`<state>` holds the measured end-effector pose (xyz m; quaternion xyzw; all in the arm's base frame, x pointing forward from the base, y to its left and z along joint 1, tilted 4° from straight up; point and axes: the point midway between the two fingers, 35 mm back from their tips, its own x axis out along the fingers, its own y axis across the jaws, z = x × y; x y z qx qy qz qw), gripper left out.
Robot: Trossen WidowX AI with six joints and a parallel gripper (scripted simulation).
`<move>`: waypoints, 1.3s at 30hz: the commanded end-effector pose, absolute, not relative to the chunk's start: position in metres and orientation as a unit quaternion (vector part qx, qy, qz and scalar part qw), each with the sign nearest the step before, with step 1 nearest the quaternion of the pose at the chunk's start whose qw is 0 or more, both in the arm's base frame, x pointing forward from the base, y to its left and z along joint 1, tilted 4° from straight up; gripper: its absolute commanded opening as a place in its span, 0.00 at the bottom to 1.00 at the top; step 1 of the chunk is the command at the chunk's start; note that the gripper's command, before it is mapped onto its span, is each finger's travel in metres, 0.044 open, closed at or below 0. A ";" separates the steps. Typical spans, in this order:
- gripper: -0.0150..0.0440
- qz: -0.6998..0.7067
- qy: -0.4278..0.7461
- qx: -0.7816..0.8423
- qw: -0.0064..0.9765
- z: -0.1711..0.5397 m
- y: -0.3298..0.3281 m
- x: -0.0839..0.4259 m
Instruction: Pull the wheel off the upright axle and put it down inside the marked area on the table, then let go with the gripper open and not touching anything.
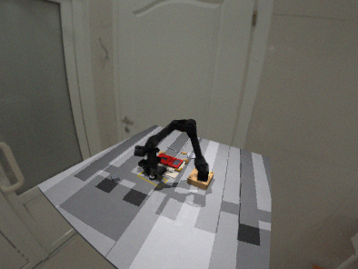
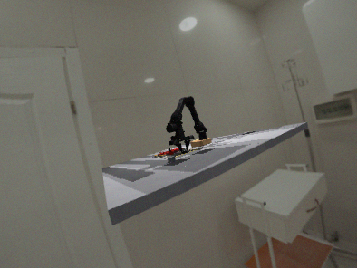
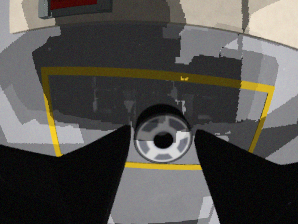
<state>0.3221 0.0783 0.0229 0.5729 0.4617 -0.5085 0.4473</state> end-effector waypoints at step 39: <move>1.00 -0.510 0.459 0.573 0.448 0.120 0.050 0.231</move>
